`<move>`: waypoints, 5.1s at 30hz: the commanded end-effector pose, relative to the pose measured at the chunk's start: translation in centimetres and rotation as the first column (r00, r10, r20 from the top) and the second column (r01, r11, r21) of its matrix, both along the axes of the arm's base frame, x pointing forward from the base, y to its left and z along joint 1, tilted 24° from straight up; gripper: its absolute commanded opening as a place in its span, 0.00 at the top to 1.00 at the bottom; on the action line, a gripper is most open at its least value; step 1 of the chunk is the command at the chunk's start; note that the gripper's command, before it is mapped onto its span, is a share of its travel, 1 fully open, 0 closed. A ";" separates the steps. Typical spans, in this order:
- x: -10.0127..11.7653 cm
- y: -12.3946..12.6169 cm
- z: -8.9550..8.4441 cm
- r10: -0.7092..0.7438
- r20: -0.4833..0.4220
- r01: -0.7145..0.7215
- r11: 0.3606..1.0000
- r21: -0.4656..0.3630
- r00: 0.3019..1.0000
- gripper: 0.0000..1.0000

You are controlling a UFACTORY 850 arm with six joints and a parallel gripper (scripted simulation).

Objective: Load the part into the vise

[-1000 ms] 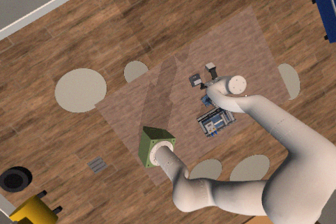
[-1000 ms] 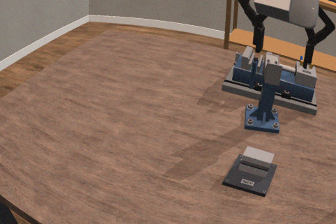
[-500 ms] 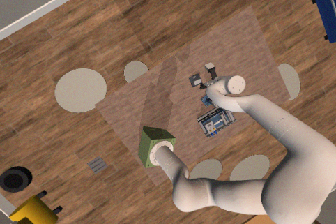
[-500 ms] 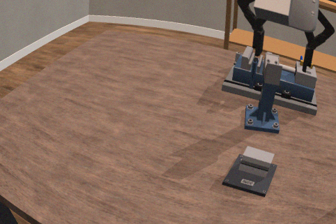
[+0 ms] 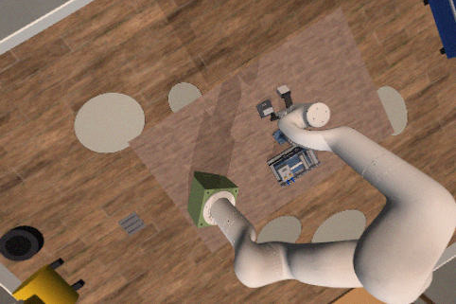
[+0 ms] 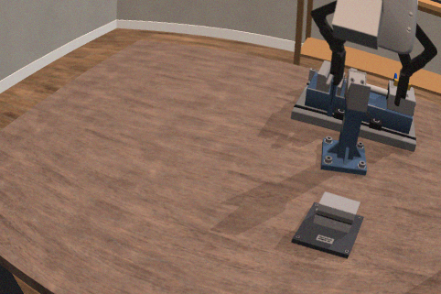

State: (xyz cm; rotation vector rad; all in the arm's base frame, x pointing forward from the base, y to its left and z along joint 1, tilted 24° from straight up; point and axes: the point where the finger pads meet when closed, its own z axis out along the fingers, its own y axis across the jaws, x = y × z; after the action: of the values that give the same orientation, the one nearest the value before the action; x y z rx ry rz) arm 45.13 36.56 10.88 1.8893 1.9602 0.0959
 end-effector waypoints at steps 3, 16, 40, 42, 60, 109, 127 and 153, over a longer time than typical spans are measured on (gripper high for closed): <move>0.3 -0.1 -0.6 0.000 0.001 0.000 1.000 0.001 1.000 0.11; 1.0 -0.6 -2.5 0.000 0.001 0.000 1.000 0.001 1.000 0.11; 2.8 -1.8 -7.3 0.000 0.001 0.000 1.000 0.001 1.000 0.11; 2.9 -1.8 -7.5 0.000 0.001 0.000 1.000 0.001 1.000 0.11; 4.1 -2.7 -10.8 0.000 0.001 0.000 1.000 0.001 1.000 0.11; 6.4 -4.2 -16.9 0.000 0.001 0.000 1.000 0.001 1.000 0.11; 6.5 -4.3 -17.1 0.000 0.001 0.000 1.000 0.001 1.000 0.11; 6.5 -4.3 -17.1 0.000 0.001 0.000 1.000 0.001 1.000 1.00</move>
State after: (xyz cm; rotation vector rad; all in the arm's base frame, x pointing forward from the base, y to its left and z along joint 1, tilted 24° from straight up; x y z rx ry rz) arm 51.56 32.23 -6.27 1.8893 1.9601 0.0965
